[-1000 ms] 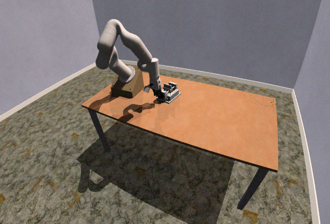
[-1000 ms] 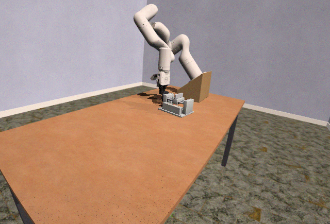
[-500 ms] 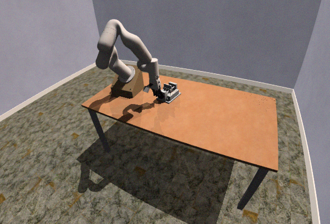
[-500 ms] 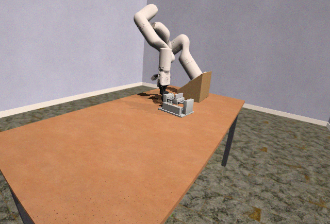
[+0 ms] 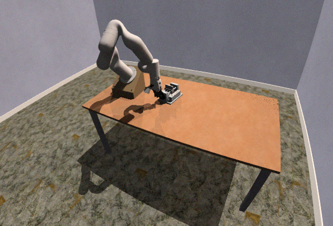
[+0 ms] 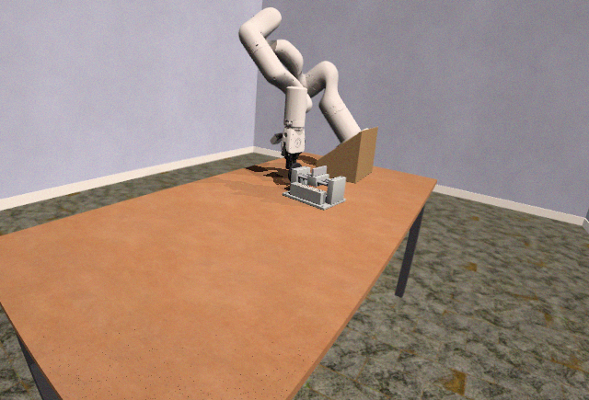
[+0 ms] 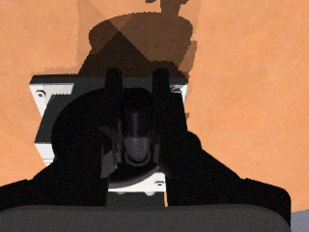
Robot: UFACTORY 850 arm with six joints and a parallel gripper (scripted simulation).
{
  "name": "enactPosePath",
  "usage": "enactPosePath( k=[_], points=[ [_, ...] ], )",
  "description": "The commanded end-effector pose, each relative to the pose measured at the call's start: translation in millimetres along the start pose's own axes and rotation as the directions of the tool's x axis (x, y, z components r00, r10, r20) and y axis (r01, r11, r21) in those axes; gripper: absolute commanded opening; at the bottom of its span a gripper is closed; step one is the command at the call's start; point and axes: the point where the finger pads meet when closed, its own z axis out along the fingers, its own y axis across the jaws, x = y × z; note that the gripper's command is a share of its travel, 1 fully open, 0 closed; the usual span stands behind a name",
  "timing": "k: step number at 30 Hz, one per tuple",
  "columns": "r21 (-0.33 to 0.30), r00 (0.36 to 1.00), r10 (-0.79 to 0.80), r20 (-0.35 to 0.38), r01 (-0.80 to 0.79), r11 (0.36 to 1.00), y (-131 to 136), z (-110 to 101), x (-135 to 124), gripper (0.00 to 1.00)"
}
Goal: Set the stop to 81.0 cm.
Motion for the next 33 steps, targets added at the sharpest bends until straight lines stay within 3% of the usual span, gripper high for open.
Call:
enactPosePath(
  k=[1, 33],
  points=[
    [0.001, 1.0, 0.0, 0.0, 0.0, 1.0, 2, 2, 0, 0.06],
    [0.001, 1.0, 0.0, 0.0, 0.0, 1.0, 10, 17, 0, 0.06]
  ],
)
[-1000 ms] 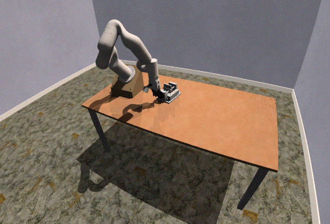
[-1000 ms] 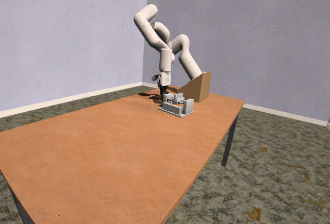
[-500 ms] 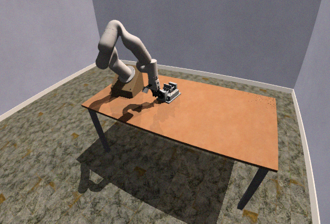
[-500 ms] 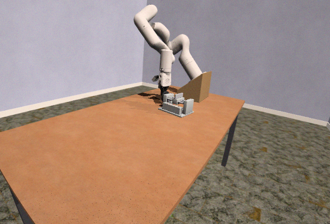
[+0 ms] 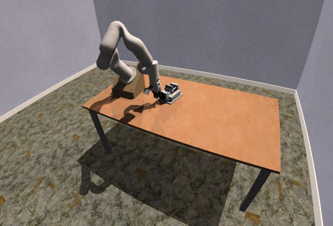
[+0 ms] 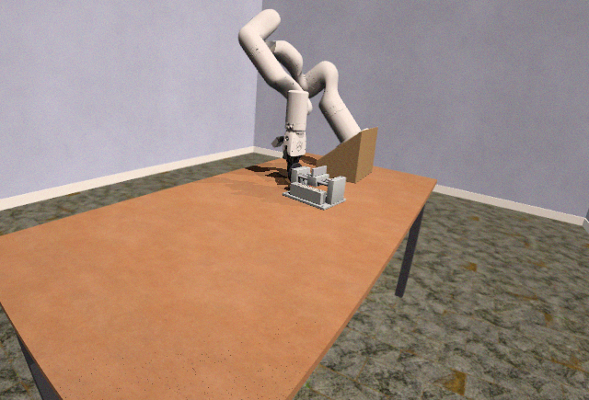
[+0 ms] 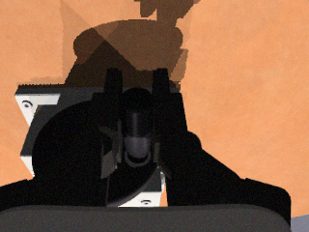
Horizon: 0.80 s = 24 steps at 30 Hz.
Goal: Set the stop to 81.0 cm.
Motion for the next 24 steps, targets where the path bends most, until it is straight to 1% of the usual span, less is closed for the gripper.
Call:
enactPosePath(
  k=[1, 13, 24],
  points=[
    [0.001, 1.0, 0.0, 0.0, 0.0, 1.0, 1, 4, 0, 0.06],
    [0.001, 1.0, 0.0, 0.0, 0.0, 1.0, 1, 13, 0, 0.06],
    [0.001, 1.0, 0.0, 0.0, 0.0, 1.0, -6, 26, 0, 0.06]
  ],
)
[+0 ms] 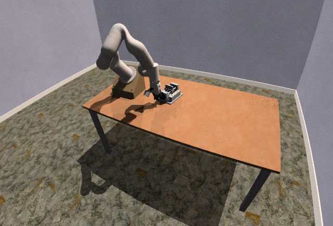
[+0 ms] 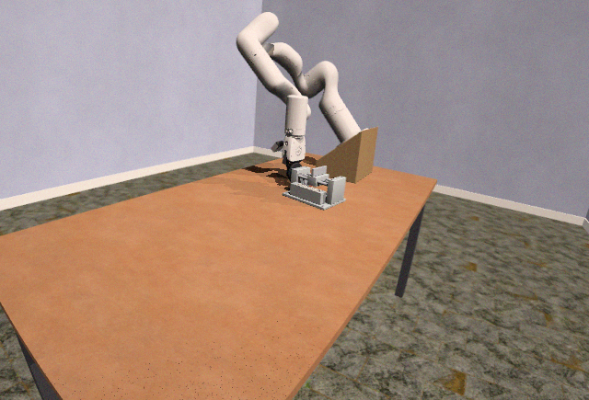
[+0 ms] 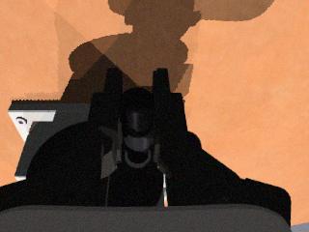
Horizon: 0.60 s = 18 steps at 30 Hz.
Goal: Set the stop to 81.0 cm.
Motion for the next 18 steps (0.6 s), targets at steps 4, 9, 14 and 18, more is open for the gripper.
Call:
enactPosePath(
  k=[4, 9, 14, 18],
  points=[
    [0.001, 1.0, 0.0, 0.0, 0.0, 1.0, -8, 10, 0, 0.06],
    [0.001, 1.0, 0.0, 0.0, 0.0, 1.0, -12, 12, 0, 0.06],
    [0.001, 1.0, 0.0, 0.0, 0.0, 1.0, -18, 15, 0, 0.06],
    [0.001, 1.0, 0.0, 0.0, 0.0, 1.0, -23, 16, 0, 0.06]
  ],
)
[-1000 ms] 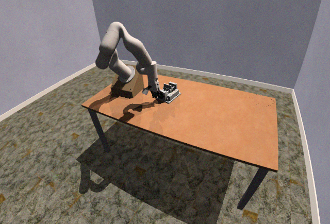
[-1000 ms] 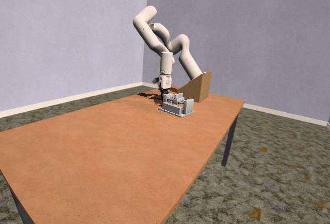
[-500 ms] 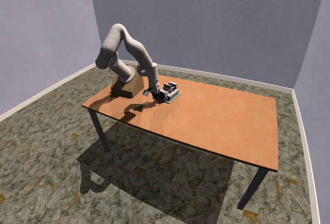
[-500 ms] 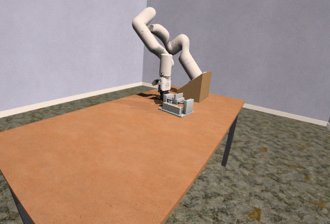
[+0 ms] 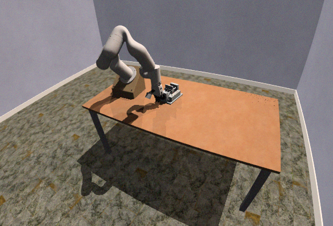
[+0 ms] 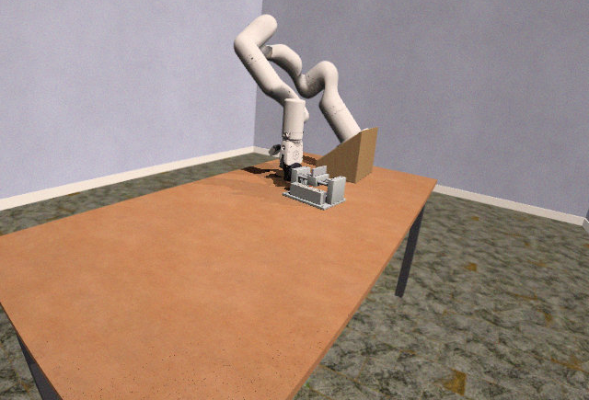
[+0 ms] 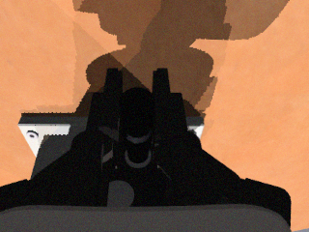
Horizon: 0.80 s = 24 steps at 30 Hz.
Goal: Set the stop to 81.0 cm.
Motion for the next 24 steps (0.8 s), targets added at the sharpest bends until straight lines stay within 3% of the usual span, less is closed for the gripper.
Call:
enactPosePath(
  k=[1, 24],
  points=[
    [0.002, 1.0, 0.001, 0.0, -0.001, 1.0, -9, 2, 0, 0.06],
    [0.002, 1.0, 0.001, 0.0, -0.001, 1.0, -29, -5, 0, 0.06]
  ],
)
